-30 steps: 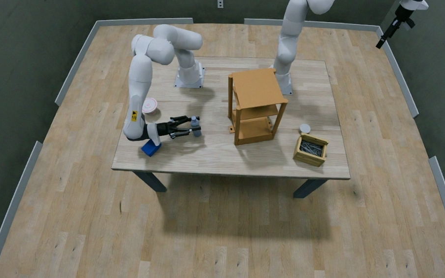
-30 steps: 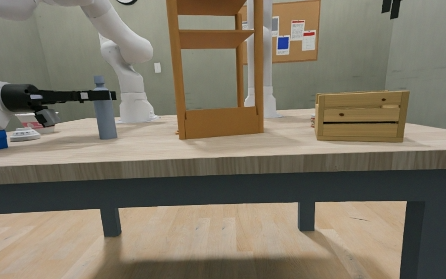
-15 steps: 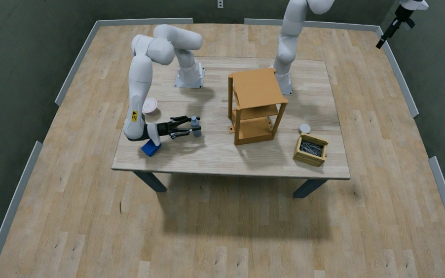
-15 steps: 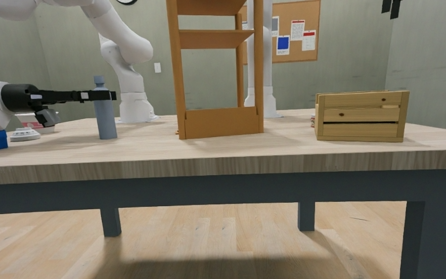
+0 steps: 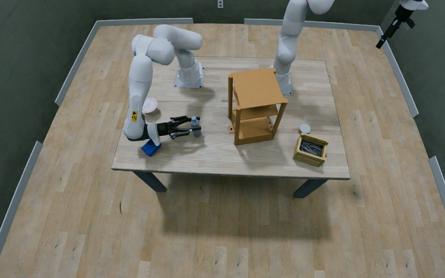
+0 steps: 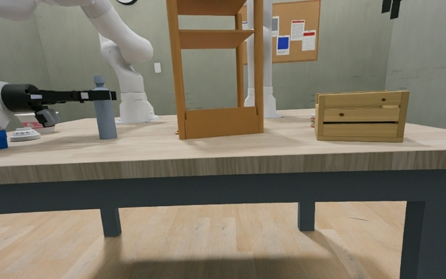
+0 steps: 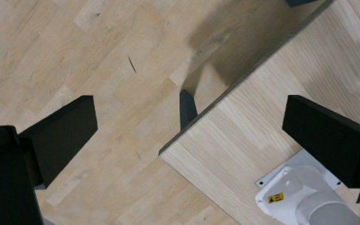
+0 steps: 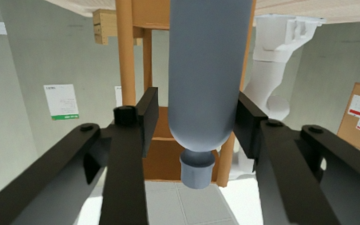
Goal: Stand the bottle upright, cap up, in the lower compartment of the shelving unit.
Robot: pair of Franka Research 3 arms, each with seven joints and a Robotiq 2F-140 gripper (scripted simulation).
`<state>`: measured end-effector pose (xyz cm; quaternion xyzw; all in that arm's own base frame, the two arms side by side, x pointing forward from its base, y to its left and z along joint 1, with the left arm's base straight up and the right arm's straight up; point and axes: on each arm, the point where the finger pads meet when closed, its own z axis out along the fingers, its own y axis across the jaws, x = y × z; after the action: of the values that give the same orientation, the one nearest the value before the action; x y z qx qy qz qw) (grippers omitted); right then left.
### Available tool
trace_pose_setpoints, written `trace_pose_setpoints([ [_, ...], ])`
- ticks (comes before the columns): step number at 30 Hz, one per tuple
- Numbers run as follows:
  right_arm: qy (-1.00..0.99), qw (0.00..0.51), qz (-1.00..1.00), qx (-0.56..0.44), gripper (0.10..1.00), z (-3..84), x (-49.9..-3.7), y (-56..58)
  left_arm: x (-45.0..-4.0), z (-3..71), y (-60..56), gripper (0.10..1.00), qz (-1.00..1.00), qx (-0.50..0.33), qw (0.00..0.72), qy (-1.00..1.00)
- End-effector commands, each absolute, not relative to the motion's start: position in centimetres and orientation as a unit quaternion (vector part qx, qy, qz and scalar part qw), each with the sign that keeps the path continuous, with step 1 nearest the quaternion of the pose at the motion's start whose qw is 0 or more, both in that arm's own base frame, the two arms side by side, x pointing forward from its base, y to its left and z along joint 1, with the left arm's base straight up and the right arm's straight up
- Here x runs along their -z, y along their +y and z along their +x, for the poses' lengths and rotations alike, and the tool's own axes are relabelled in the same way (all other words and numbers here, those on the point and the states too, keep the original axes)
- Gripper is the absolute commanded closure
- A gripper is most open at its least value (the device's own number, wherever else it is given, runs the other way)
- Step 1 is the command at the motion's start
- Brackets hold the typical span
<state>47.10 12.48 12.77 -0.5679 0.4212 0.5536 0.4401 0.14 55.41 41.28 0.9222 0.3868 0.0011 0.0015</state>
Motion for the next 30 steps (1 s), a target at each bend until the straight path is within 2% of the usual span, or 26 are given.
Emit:
trace_pose_setpoints([
  [1,0.433,0.433,-0.559,-0.559,0.638,46.64,-11.40,12.36,-41.29,0.14,55.41,0.098,0.922,-0.001,0.001,0.387],
  [9,0.433,0.433,-0.559,-0.559,0.638,46.64,-11.40,12.36,-41.29,0.14,55.41,0.098,0.922,-0.001,0.001,0.387],
  [10,0.433,0.433,-0.559,-0.559,0.999,46.64,-11.40,12.36,-41.29,0.14,55.41,0.098,0.922,-0.001,0.001,0.387],
  [30,0.433,0.433,-0.559,-0.559,0.999,46.64,-11.40,12.36,-41.29,0.14,55.41,0.098,0.922,-0.001,0.001,0.387],
])
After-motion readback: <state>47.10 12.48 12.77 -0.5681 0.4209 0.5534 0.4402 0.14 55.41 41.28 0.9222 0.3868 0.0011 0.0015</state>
